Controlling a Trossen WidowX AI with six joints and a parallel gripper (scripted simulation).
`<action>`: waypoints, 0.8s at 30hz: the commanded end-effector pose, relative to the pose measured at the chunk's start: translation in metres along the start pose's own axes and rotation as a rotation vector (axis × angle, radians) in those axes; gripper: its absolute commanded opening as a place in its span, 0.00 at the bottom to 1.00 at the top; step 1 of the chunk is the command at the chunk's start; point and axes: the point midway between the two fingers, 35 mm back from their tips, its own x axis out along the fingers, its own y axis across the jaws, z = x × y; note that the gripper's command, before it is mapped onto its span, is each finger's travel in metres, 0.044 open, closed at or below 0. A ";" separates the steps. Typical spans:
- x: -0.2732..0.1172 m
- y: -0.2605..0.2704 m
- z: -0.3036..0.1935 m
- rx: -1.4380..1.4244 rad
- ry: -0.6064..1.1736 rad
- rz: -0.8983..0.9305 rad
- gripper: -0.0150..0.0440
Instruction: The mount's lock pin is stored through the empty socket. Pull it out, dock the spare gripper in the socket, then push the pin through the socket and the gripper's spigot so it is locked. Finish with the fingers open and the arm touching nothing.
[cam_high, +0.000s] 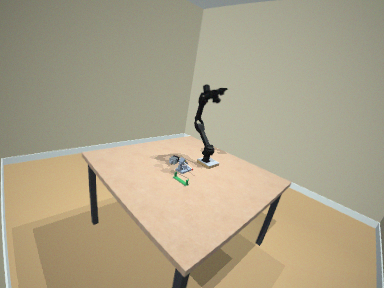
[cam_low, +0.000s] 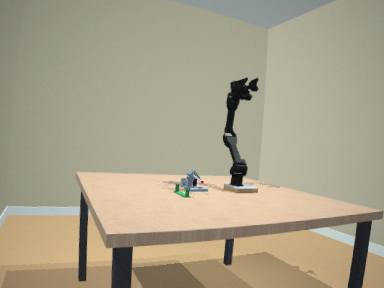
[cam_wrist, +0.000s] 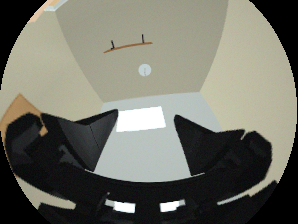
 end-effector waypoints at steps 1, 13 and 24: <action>0.002 0.001 0.002 0.005 -0.006 0.006 0.89; 0.102 0.111 0.111 0.367 -0.288 0.519 0.76; 0.100 0.253 0.209 0.770 -0.342 1.145 0.76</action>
